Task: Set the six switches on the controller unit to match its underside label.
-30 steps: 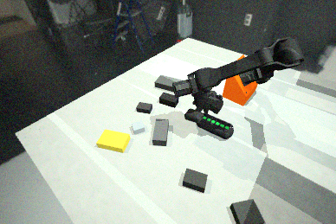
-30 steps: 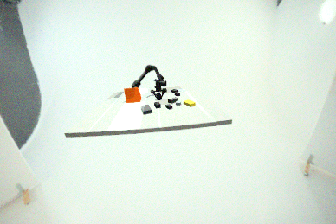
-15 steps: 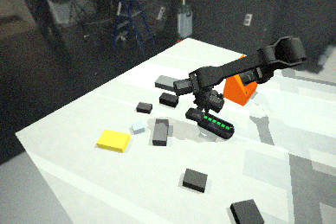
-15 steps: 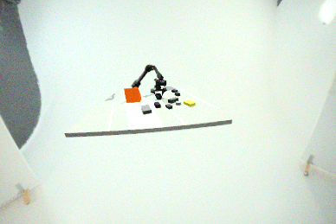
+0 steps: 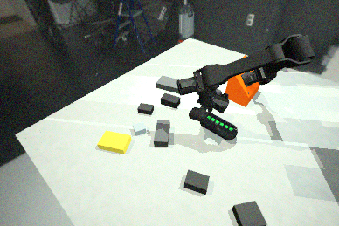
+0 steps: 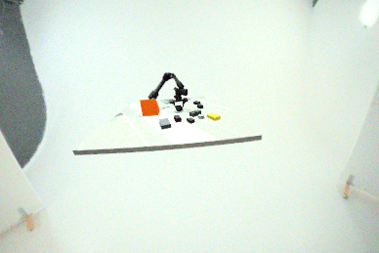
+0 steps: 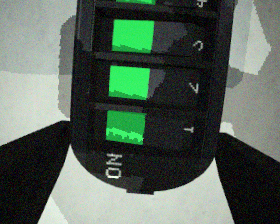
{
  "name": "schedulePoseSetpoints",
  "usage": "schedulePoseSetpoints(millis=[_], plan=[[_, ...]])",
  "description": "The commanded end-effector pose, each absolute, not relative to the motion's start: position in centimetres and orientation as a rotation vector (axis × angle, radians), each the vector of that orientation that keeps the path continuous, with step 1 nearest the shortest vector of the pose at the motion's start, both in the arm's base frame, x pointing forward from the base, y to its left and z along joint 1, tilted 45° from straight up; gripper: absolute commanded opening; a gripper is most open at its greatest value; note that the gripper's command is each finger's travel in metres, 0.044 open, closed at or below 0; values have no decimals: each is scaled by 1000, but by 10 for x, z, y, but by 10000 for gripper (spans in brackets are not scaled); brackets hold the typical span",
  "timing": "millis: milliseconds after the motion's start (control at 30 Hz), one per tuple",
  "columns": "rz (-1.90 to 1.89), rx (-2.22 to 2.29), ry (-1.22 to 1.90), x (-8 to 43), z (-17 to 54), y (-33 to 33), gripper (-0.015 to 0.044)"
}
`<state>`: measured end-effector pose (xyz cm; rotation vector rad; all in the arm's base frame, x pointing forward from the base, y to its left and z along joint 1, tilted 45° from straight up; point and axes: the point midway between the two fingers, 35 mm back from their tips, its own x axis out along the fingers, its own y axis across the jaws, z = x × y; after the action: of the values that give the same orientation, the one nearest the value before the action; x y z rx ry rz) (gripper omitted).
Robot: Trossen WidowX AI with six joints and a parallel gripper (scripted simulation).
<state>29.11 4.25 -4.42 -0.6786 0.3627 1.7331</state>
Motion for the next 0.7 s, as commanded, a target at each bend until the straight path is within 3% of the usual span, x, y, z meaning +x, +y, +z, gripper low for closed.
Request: schedulePoseSetpoints(millis=[0, 667], plan=[[1730, -679, 374, 291, -40, 42, 336], [1718, -716, 403, 290, -24, 38, 336]])
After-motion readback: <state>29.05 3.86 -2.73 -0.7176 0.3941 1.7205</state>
